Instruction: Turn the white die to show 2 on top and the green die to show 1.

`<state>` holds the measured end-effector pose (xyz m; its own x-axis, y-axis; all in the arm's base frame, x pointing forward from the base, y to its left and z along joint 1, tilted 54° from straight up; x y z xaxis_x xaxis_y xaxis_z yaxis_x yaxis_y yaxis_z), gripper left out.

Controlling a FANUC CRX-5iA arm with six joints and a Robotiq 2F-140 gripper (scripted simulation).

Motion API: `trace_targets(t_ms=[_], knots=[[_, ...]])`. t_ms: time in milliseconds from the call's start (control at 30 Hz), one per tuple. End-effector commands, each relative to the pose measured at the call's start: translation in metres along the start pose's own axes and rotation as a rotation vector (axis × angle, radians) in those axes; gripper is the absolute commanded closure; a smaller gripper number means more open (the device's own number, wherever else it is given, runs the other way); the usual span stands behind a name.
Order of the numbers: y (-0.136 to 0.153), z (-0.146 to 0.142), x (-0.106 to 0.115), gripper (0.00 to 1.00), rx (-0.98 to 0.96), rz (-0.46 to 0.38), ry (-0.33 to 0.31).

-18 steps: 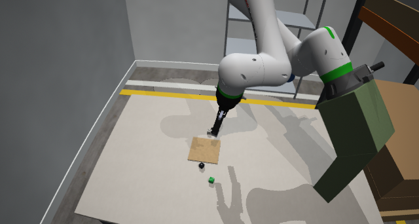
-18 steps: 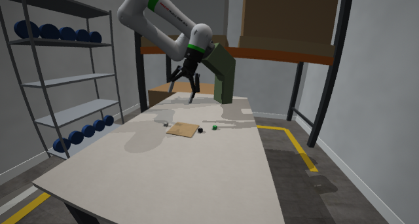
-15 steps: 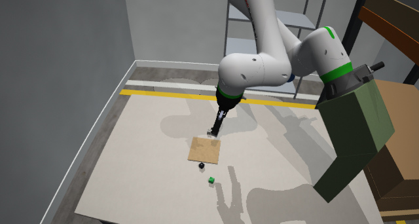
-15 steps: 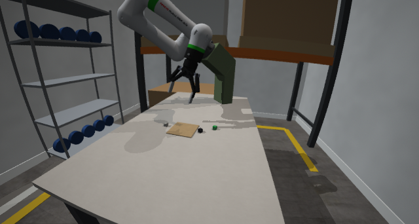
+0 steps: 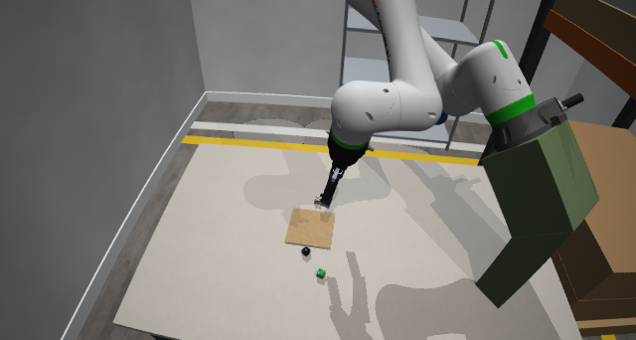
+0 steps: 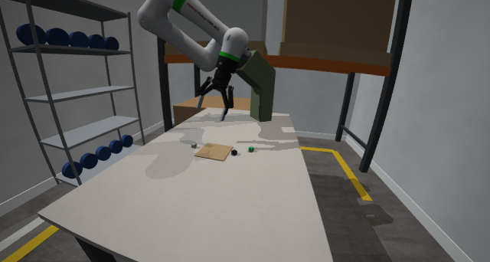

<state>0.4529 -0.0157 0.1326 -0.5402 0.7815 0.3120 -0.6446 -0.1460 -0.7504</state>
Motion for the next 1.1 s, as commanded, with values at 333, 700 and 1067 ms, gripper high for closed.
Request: trace_targets(t_ms=[333,700,1067], knots=[[-0.039,0.044,-0.032,0.0,-0.34,-0.207,-0.139],[-0.065,0.07,-0.04,0.0,-0.506,-0.257,-0.22],[-0.065,0.07,-0.04,0.0,-0.506,-0.257,-0.22]])
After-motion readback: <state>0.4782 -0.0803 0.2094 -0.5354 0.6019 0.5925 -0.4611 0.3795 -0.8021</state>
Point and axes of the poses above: the point where the finger pads meet when closed, its own x axis back along the fingers, its own z axis across the jaws, y = z × x, the point moved 10 cm from there along x, back along the fingers, and after that the axes turned 3 degrees about -x, right-handed, at the moved point
